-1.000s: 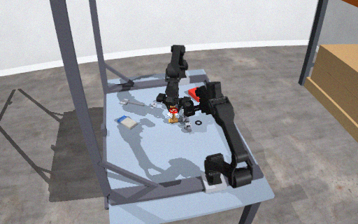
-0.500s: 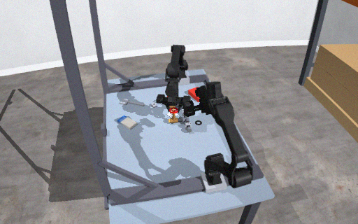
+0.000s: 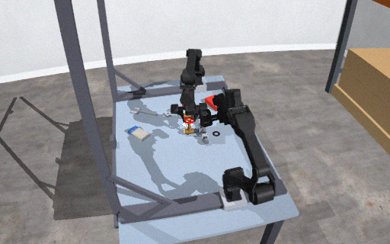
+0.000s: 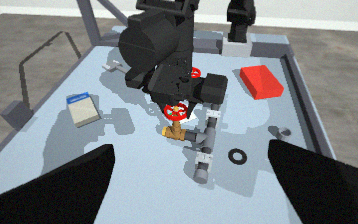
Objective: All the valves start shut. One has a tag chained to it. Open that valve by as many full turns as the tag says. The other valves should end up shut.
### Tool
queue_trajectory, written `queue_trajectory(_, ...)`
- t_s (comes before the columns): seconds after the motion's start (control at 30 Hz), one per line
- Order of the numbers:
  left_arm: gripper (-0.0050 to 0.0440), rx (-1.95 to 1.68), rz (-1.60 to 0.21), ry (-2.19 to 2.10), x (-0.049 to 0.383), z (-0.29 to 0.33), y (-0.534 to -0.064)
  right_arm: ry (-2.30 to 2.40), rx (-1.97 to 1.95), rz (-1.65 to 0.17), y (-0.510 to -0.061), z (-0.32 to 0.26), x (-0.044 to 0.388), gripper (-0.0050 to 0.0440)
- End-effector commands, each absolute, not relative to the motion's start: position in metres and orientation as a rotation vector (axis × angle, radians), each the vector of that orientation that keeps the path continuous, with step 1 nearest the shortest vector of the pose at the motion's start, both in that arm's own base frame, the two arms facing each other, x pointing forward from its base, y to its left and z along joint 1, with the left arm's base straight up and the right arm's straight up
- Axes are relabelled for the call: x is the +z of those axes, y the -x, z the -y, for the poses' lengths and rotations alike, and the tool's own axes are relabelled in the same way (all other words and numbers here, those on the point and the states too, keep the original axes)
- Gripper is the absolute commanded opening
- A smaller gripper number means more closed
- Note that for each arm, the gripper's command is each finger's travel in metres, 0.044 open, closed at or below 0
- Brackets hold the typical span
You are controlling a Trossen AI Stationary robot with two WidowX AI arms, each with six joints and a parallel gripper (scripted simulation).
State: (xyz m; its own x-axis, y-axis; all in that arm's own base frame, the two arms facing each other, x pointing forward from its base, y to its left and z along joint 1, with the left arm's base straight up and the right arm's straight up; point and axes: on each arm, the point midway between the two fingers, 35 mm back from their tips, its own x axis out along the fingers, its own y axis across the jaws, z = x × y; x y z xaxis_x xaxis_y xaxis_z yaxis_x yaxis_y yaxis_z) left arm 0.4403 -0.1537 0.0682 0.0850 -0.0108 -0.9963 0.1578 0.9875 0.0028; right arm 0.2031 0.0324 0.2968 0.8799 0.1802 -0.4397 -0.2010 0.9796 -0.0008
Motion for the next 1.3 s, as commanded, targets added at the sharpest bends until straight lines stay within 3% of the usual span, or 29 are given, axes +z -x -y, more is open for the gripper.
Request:
queue_trajectory(0.0, 0.0214, -0.023, -1.443, 0.012, 0.0888, 0.1523, -0.4408, 0.047, 0.201, -0.44, -0.2029, -0.033, 0.3028, 0.04)
queue_trajectory(1.27, 0.0214, 0.73, -1.315, 0.856, 0.0881, 0.1534, -0.4394, 0.047, 0.201, -0.44, -0.2029, -0.033, 0.3028, 0.04)
